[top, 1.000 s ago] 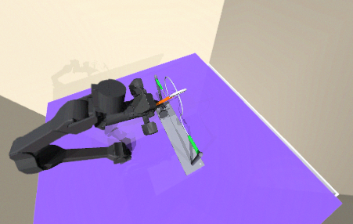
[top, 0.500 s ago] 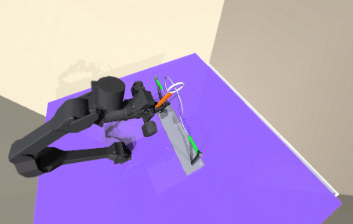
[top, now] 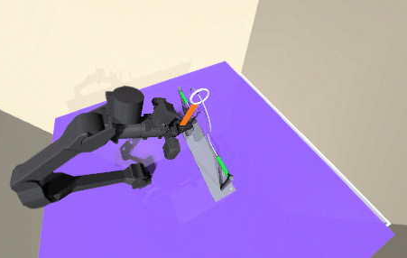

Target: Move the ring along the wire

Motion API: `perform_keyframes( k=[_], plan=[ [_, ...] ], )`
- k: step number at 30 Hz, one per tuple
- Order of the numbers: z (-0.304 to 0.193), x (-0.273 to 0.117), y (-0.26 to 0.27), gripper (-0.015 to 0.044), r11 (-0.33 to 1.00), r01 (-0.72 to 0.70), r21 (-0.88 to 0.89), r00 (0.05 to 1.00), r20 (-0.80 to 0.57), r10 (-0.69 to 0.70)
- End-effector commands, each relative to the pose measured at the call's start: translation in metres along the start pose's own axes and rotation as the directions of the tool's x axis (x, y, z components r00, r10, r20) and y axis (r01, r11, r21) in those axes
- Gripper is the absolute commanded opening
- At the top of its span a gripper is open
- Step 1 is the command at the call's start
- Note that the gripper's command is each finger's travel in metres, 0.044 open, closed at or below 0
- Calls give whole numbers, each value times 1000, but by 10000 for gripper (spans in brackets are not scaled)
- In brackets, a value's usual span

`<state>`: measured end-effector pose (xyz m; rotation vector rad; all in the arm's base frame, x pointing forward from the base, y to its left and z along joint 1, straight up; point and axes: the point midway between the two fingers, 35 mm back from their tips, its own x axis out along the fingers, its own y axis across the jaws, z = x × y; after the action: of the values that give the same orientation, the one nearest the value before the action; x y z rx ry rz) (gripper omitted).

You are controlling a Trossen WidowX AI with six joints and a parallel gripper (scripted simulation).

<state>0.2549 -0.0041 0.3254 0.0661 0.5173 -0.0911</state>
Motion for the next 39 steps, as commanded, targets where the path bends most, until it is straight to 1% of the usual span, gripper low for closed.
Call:
perform_keyframes(
  k=[1,20,39],
  plan=[
    [1,0,-2,-150,998,28,-48,1000,12,-27],
    [3,0,-14,-150,945,171,-279,985,67,-159],
    [8,-1,-26,-150,819,308,-485,951,150,-269]
  ],
)
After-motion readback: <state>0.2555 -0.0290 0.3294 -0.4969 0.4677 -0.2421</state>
